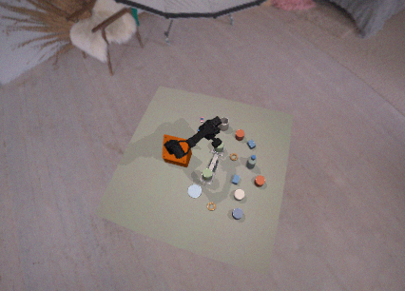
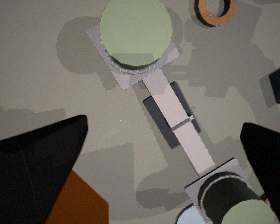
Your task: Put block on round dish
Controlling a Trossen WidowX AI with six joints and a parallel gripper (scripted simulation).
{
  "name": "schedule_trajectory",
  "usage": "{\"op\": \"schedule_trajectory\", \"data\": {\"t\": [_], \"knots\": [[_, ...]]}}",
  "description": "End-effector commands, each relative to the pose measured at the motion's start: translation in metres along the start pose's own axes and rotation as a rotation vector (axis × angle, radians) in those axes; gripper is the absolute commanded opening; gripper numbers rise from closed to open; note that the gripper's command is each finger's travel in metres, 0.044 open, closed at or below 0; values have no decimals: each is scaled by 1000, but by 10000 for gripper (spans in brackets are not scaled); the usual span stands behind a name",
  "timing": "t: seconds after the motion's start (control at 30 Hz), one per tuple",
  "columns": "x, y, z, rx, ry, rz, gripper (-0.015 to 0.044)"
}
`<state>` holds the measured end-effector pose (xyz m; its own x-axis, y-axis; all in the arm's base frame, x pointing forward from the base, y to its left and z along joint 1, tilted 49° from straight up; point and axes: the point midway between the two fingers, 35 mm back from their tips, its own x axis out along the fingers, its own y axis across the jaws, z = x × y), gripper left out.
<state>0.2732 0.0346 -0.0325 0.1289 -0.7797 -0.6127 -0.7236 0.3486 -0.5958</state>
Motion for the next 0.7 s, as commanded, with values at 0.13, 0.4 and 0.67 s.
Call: {"op": "schedule_trajectory", "data": {"t": [0.13, 0.4, 0.67], "knots": [[27, 2, 24, -231, 37, 96, 440], [60, 4, 47, -468, 43, 205, 440], [71, 6, 53, -539, 39, 240, 440]]}}
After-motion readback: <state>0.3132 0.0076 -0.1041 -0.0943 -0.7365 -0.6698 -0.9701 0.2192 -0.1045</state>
